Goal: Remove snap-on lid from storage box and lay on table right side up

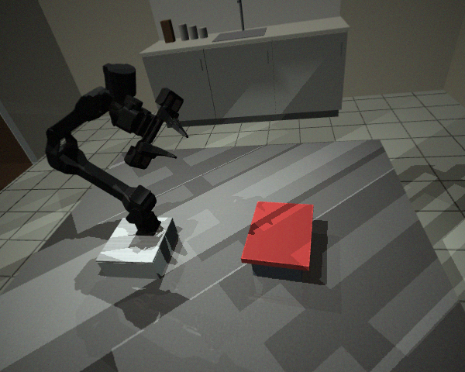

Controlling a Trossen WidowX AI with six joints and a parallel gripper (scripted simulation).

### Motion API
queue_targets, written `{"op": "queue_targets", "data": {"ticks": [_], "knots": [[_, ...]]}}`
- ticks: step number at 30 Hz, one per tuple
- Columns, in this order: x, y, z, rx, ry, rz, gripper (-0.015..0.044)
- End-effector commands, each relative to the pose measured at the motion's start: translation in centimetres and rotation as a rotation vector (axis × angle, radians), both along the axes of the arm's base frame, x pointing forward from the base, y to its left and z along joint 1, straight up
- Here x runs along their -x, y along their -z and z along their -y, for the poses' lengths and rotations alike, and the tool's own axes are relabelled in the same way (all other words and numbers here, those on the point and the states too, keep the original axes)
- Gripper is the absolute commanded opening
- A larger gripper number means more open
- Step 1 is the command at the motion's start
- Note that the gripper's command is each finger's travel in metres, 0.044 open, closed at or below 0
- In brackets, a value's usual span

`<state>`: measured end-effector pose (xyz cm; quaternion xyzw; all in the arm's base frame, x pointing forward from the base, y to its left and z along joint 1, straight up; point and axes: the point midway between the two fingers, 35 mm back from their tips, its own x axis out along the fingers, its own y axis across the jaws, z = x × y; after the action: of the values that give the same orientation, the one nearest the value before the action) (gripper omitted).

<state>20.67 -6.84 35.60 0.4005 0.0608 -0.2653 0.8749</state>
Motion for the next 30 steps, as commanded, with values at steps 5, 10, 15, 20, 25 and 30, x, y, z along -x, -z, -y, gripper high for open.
{"op": "queue_targets", "data": {"ticks": [5,10,15,20,25,30], "knots": [[-5.7,10.5,-3.8,-0.397,-0.037,-0.044,0.0235],[-6.7,15.7,-5.8,-0.571,-0.022,-0.09,0.0235],[-6.5,21.5,-7.9,-0.754,0.017,-0.155,0.0235],[-6.5,21.5,-7.9,-0.754,0.017,-0.155,0.0235],[-6.6,20.8,-7.6,-0.732,0.015,-0.147,0.0235],[-6.7,22.3,-7.9,-0.754,0.017,-0.154,0.0235]]}}
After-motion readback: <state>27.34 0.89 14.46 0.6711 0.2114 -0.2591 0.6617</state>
